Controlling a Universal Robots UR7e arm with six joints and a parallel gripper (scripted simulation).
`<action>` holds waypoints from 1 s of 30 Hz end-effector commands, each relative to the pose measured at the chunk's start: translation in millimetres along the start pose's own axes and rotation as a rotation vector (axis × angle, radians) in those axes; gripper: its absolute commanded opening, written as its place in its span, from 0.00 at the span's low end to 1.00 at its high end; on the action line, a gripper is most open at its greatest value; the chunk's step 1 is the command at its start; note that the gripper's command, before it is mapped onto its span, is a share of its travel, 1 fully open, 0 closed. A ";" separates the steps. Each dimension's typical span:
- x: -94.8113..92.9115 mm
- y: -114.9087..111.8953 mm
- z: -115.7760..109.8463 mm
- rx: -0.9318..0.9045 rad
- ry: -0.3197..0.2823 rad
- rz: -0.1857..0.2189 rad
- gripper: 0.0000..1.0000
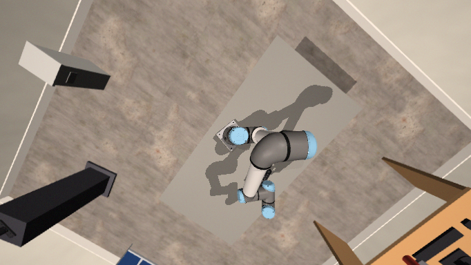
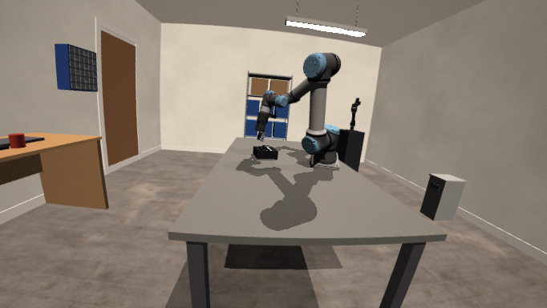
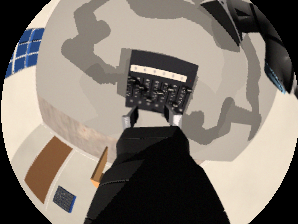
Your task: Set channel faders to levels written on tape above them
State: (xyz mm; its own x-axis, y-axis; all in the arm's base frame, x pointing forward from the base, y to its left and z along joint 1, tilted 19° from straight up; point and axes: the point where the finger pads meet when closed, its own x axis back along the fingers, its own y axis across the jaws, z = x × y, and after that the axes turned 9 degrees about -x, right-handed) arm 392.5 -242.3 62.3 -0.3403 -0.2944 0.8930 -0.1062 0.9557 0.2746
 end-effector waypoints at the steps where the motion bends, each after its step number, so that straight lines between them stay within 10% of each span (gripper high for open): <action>1: -1.4 1.2 -1.7 -0.066 -0.005 0.004 1.00; 30: -4.9 4.6 -4.8 -0.192 -0.015 0.002 1.00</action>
State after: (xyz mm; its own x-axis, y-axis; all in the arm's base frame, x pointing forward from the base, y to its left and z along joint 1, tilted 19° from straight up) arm 398.0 -236.0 60.5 -0.3534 -0.2924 0.8886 0.0740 0.9382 0.3382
